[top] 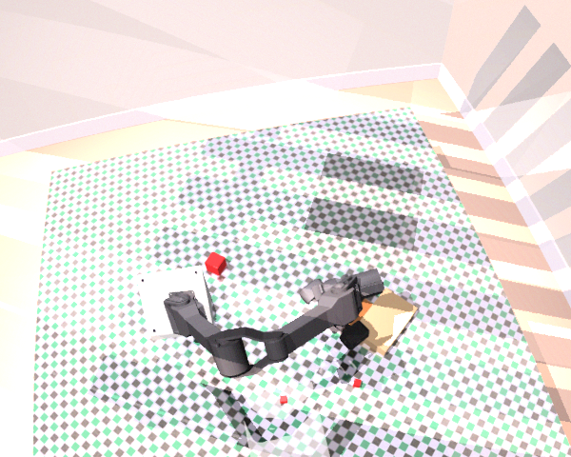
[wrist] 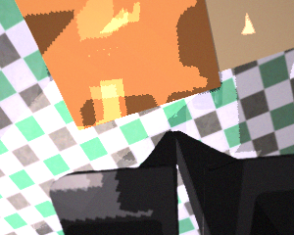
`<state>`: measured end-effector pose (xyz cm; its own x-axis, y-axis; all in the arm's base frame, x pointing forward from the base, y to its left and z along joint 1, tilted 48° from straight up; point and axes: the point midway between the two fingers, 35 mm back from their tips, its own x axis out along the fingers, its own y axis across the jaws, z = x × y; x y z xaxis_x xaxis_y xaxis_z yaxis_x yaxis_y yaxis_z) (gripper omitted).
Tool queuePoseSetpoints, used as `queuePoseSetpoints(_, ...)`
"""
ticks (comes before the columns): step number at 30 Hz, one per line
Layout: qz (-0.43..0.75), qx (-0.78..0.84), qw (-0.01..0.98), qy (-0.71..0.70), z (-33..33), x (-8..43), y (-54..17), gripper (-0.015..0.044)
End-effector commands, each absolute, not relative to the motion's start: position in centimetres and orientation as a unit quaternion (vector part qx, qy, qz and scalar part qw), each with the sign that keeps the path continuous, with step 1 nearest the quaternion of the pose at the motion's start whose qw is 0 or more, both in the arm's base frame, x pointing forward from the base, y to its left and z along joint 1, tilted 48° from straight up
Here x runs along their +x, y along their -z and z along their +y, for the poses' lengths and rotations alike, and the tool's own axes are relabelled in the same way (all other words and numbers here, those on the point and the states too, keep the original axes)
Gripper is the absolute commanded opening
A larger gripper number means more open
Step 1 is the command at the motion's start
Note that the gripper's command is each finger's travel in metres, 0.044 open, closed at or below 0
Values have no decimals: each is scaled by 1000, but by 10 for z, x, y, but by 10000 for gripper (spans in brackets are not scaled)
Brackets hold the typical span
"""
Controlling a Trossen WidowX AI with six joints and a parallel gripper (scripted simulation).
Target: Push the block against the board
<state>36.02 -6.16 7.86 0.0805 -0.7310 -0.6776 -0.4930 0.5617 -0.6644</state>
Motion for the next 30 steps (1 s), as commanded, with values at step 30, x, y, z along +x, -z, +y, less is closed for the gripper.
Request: queuePoseSetpoints(30,680,-456,564,104,-80,376,-50,0)
